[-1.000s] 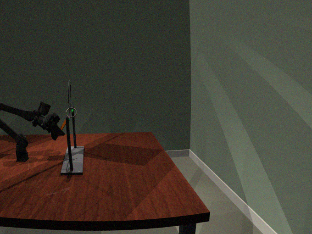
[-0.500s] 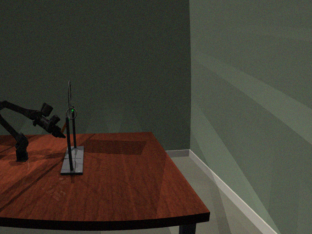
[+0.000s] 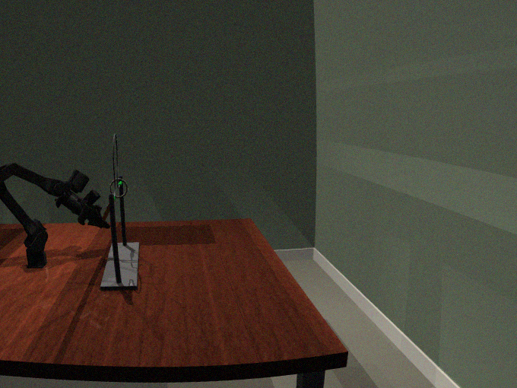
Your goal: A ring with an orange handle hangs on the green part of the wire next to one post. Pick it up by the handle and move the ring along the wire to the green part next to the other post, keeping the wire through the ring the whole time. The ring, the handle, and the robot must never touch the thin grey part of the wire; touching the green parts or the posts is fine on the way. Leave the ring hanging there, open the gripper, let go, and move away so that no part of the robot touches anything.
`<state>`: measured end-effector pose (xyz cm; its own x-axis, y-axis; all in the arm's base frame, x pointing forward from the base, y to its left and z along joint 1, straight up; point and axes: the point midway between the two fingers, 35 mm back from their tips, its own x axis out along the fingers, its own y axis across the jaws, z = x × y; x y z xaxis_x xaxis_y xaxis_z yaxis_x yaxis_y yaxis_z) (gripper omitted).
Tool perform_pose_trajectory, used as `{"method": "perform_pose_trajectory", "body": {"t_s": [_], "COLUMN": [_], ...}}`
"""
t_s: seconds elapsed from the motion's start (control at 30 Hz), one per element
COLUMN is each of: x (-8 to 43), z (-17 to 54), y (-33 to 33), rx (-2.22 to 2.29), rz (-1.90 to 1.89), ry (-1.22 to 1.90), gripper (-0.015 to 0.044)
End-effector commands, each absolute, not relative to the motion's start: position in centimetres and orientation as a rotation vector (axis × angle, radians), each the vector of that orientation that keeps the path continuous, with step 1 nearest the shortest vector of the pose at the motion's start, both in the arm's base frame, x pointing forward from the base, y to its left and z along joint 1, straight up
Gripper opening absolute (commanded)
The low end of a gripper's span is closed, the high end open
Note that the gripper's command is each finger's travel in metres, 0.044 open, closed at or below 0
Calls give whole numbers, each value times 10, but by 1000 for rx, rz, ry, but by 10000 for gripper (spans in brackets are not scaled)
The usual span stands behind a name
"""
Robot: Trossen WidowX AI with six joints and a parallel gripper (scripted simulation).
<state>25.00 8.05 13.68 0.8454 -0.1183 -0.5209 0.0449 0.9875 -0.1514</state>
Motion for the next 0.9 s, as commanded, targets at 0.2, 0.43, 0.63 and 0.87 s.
{"method": "perform_pose_trajectory", "body": {"t_s": [0.2,0.43,0.63,0.87], "x": [250,249,248,248], "z": [139,139,139,139], "y": [101,110,116,124], "rx": [-55,-40,-35,-33], "rz": [-62,-57,-56,-56], "ry": [559,559,558,557], "gripper": [-150,-150,-150,-150]}}
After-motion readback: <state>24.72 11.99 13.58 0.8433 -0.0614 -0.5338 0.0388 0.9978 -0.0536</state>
